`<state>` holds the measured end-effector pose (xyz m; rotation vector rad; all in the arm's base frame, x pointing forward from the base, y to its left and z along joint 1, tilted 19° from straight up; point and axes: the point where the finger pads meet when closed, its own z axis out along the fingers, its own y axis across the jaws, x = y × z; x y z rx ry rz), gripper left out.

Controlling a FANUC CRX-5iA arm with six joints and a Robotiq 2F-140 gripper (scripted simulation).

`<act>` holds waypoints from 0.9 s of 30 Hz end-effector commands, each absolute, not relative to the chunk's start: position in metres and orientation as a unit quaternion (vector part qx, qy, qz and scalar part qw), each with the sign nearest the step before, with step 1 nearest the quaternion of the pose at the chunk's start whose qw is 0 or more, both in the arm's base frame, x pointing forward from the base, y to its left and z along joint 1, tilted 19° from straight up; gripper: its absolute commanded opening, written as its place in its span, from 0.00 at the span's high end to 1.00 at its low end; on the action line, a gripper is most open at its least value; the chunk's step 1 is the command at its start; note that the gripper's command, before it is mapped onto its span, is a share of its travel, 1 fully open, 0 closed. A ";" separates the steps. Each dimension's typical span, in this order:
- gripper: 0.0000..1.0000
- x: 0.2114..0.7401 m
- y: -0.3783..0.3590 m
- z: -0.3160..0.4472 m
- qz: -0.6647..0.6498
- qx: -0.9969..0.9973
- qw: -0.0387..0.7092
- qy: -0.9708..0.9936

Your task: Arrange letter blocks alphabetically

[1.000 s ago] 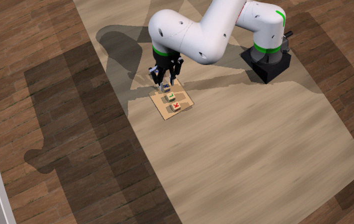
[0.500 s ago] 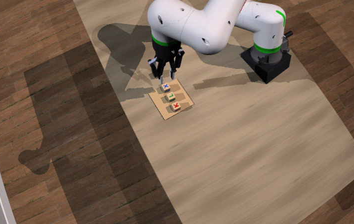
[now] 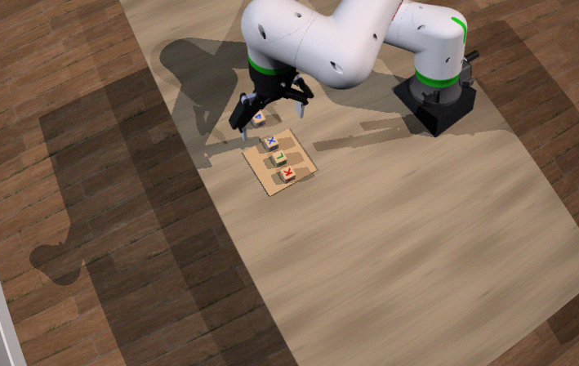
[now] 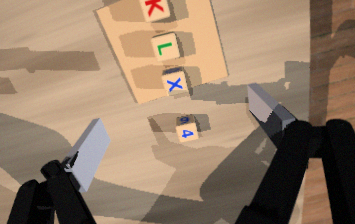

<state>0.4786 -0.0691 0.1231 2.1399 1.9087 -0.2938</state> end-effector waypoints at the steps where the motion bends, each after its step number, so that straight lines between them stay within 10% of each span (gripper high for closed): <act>1: 0.00 0.479 -0.069 0.123 -0.101 0.736 0.129 0.657; 27: 0.00 0.478 -0.053 0.170 -0.101 0.736 0.129 0.657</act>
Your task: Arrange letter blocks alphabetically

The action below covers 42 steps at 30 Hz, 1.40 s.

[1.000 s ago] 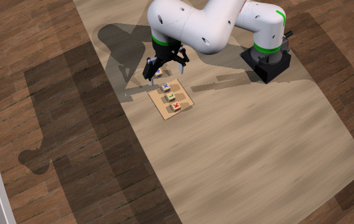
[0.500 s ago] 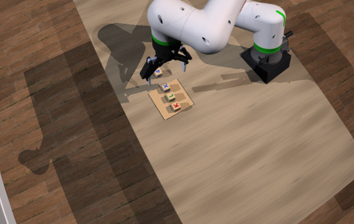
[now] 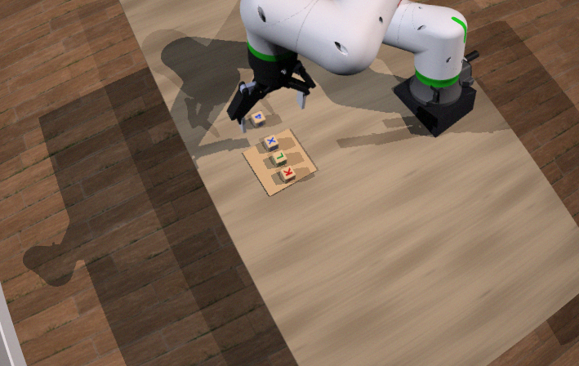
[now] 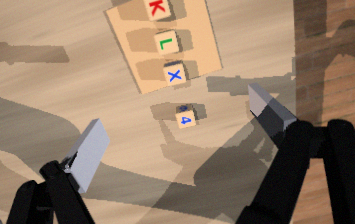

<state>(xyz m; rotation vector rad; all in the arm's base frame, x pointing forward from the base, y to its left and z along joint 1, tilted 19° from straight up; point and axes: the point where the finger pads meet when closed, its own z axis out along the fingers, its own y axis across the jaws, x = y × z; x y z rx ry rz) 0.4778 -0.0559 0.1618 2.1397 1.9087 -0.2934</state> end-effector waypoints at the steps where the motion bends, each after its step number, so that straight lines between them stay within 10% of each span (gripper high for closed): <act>1: 0.00 0.478 -0.052 0.173 -0.101 0.736 0.129 0.657; 42: 0.00 0.477 -0.046 0.191 -0.101 0.736 0.129 0.657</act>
